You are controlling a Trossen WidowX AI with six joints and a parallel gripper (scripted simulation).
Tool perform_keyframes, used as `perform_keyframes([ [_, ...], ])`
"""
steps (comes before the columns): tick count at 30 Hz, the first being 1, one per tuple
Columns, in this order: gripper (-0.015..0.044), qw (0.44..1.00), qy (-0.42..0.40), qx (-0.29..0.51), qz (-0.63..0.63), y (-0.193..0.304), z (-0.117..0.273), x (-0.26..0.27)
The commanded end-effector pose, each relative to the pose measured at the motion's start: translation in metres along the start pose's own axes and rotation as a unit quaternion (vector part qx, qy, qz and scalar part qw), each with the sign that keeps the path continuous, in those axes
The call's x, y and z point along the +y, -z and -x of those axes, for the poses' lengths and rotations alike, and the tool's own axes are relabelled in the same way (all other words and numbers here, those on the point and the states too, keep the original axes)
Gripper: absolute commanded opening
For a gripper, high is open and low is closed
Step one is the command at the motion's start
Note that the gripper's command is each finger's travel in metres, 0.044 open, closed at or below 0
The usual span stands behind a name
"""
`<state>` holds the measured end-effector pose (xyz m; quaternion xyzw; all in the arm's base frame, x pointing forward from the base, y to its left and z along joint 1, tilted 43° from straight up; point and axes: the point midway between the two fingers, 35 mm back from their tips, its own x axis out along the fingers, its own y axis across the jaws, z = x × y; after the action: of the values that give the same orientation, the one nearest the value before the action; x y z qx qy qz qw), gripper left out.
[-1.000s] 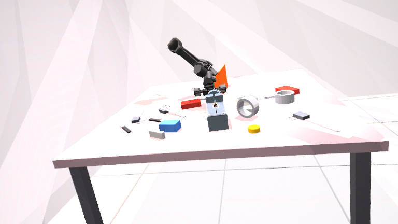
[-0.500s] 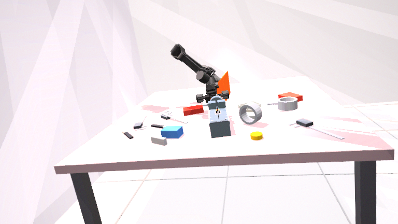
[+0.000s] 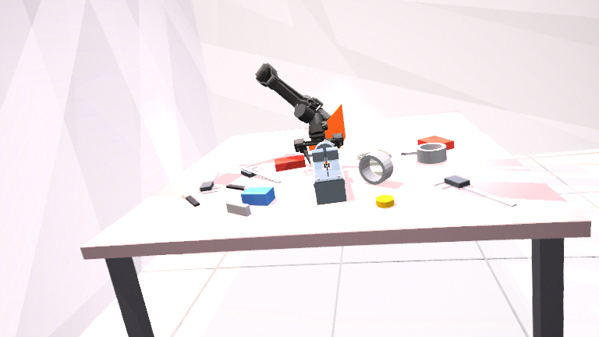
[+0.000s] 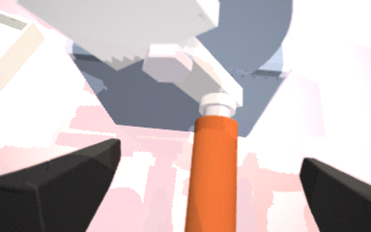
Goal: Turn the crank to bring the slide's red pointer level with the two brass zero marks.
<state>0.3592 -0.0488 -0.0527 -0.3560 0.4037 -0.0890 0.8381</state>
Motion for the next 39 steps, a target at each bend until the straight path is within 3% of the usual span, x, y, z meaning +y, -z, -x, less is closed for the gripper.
perform_keyframes([
  [1, 0.0440, 1.000, 0.000, 0.000, 0.000, -0.002, 0.002, 0.000],
  [17, 0.0440, 1.000, -0.002, 0.000, -0.001, -0.045, 0.041, 0.001],
  [30, 0.0440, 1.000, -0.007, 0.001, 0.002, -0.109, 0.109, 0.004],
  [39, 0.0440, 1.000, 0.008, 0.010, -0.013, -0.136, 0.093, 0.003],
])
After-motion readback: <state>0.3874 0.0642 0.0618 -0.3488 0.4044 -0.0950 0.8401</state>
